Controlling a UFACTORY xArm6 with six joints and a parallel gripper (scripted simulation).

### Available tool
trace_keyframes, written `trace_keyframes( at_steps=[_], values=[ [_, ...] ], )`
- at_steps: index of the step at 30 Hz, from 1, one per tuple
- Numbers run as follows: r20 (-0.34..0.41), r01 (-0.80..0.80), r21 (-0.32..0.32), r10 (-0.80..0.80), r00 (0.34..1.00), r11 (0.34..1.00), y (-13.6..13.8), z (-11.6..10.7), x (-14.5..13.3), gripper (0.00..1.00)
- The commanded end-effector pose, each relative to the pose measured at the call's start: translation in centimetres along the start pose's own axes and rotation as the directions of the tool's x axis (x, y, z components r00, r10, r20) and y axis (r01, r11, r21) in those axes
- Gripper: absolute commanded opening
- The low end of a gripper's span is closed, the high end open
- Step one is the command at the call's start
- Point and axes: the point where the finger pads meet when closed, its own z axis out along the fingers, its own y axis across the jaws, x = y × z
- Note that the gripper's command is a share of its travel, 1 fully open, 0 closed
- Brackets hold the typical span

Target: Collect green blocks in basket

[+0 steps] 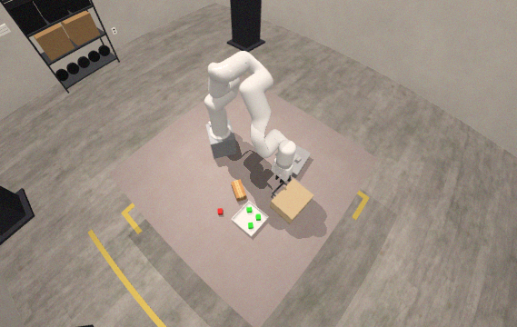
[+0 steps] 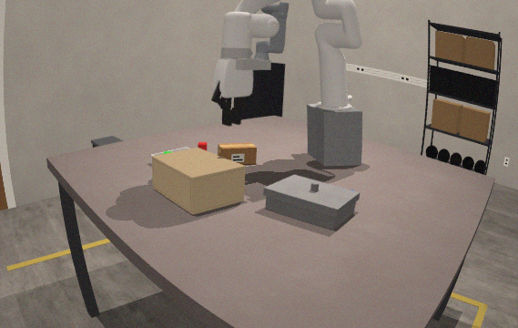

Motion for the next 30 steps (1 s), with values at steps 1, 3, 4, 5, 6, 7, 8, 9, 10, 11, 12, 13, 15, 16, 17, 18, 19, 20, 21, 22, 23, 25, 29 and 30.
trace_keyframes(
  at_steps=[1,3,4,5,6,7,8,9,10,11,12,13,15,16,17,18,19,20,21,22,23,25,29,30],
  values=[
    [0.000,0.000,-0.004,0.000,1.000,1.000,0.2,0.2,0.0,0.24],
    [0.000,0.000,-0.004,0.000,1.000,1.000,0.2,0.4,0.0,0.24],
    [0.000,0.000,-0.004,0.000,1.000,1.000,0.2,0.4,0.0,0.24],
    [0.000,0.000,-0.004,0.000,1.000,1.000,0.2,0.5,0.0,0.24],
    [0.000,0.000,-0.004,0.000,1.000,1.000,0.2,0.7,0.0,0.24],
    [0.000,0.000,-0.004,0.000,1.000,1.000,0.2,0.8,0.0,0.24],
    [0.000,0.000,-0.004,0.000,1.000,1.000,0.2,1.0,0.0,0.24],
    [0.000,0.000,-0.004,0.000,1.000,1.000,0.2,1.2,0.0,0.24],
    [0.000,0.000,-0.004,0.000,1.000,1.000,0.2,1.4,0.0,0.24],
    [0.000,0.000,-0.004,0.000,1.000,1.000,0.2,1.6,0.0,0.24],
    [0.000,0.000,-0.004,0.000,1.000,1.000,0.2,1.9,0.0,0.24],
    [0.000,0.000,-0.004,0.000,1.000,1.000,0.2,2.1,0.0,0.24],
    [0.000,0.000,-0.004,0.000,1.000,1.000,0.2,2.6,0.0,0.24],
    [0.000,0.000,-0.004,0.000,1.000,1.000,0.2,2.8,0.0,0.24],
    [0.000,0.000,-0.004,0.000,1.000,1.000,0.2,3.1,0.0,0.24],
    [0.000,0.000,-0.004,0.000,1.000,1.000,0.2,3.4,0.0,0.24],
    [0.000,0.000,-0.004,0.000,1.000,1.000,0.2,3.6,0.0,0.24],
    [0.000,0.000,-0.004,0.000,1.000,1.000,0.2,3.6,0.0,0.24],
    [0.000,0.000,-0.004,0.000,1.000,1.000,0.2,3.6,0.0,0.24],
    [0.000,0.000,-0.004,0.000,1.000,1.000,0.2,3.9,0.0,0.24],
    [0.000,0.000,-0.004,0.000,1.000,1.000,0.2,4.2,0.0,0.24],
    [0.000,0.000,-0.004,0.000,1.000,1.000,0.2,4.7,0.0,0.24],
    [0.000,0.000,-0.004,0.000,1.000,1.000,0.3,5.7,0.0,0.24],
    [0.000,0.000,-0.004,0.000,1.000,1.000,0.3,6.0,0.0,0.24]
  ],
)
